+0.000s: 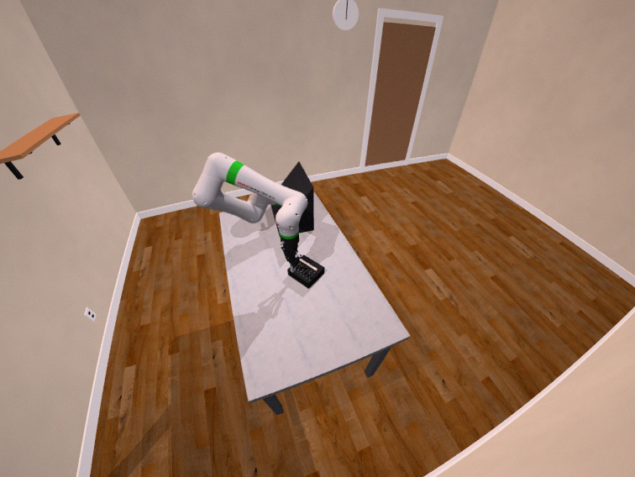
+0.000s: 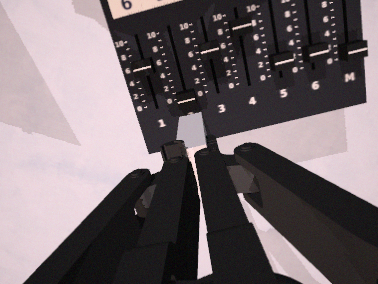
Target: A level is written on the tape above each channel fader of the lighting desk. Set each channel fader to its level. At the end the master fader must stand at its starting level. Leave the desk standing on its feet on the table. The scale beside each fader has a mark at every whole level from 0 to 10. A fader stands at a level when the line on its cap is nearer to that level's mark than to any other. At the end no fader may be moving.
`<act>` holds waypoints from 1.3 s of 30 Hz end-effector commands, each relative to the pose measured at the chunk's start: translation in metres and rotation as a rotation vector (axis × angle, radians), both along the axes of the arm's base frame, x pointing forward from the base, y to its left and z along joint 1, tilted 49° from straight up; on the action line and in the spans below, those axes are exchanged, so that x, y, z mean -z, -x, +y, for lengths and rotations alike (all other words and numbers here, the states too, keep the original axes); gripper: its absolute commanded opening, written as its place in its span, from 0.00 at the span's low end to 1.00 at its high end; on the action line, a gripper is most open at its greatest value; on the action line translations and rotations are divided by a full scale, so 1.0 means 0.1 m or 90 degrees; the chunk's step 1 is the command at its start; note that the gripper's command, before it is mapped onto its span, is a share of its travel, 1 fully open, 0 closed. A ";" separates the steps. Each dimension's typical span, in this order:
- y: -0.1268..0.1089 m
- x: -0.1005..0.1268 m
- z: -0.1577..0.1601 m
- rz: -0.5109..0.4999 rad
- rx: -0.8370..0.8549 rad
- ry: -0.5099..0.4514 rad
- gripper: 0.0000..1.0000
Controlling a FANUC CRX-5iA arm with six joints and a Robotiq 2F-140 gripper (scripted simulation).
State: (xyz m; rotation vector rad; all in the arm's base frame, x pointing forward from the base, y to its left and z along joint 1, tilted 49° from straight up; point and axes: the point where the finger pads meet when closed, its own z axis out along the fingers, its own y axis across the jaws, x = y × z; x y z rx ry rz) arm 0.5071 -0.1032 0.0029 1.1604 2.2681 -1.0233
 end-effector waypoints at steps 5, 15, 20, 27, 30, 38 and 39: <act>0.00 0.00 0.00 0.000 0.000 0.000 0.00; 0.00 0.00 0.01 0.000 0.000 0.000 0.00; 0.01 0.01 0.01 0.000 0.000 0.000 0.00; 0.01 0.02 0.02 0.000 0.000 0.000 0.00; 0.02 0.02 0.02 0.000 0.000 0.000 0.00; 0.03 0.04 0.03 0.000 0.000 0.000 0.00; 0.03 0.04 0.03 0.000 0.000 0.000 0.00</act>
